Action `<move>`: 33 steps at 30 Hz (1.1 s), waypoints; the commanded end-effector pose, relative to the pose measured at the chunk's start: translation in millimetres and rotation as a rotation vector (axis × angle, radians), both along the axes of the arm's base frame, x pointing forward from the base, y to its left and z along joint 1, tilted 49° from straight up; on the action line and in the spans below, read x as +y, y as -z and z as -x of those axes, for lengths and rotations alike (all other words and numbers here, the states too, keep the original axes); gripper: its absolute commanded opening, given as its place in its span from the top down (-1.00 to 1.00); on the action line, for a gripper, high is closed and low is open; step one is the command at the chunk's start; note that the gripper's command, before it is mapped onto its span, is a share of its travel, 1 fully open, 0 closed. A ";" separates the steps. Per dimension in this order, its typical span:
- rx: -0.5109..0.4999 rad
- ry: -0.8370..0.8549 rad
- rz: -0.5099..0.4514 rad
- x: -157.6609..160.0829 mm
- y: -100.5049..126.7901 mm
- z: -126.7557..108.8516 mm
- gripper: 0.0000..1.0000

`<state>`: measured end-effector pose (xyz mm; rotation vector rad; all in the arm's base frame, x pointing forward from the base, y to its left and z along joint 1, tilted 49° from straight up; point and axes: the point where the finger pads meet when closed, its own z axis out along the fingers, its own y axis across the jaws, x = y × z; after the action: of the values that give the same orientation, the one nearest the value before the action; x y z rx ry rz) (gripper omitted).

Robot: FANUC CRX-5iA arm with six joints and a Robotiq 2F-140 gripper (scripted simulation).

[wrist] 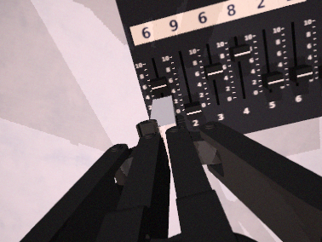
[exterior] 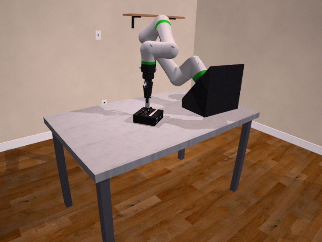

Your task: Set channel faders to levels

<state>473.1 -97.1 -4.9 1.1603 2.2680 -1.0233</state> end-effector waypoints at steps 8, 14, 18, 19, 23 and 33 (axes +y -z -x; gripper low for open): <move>0.000 0.000 0.000 1.7 -2.1 -0.5 1.00; 0.000 0.000 0.000 10.0 -9.3 -0.4 1.00; 0.000 0.000 0.000 19.2 -17.4 -0.2 1.00; 0.000 0.000 0.000 21.4 -19.3 -0.1 1.00; 0.000 0.000 0.000 28.0 -25.0 0.0 1.00; 0.000 0.000 0.000 30.0 -26.7 0.1 1.00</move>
<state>472.9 -67.4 21.7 1.1604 2.2681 -1.0233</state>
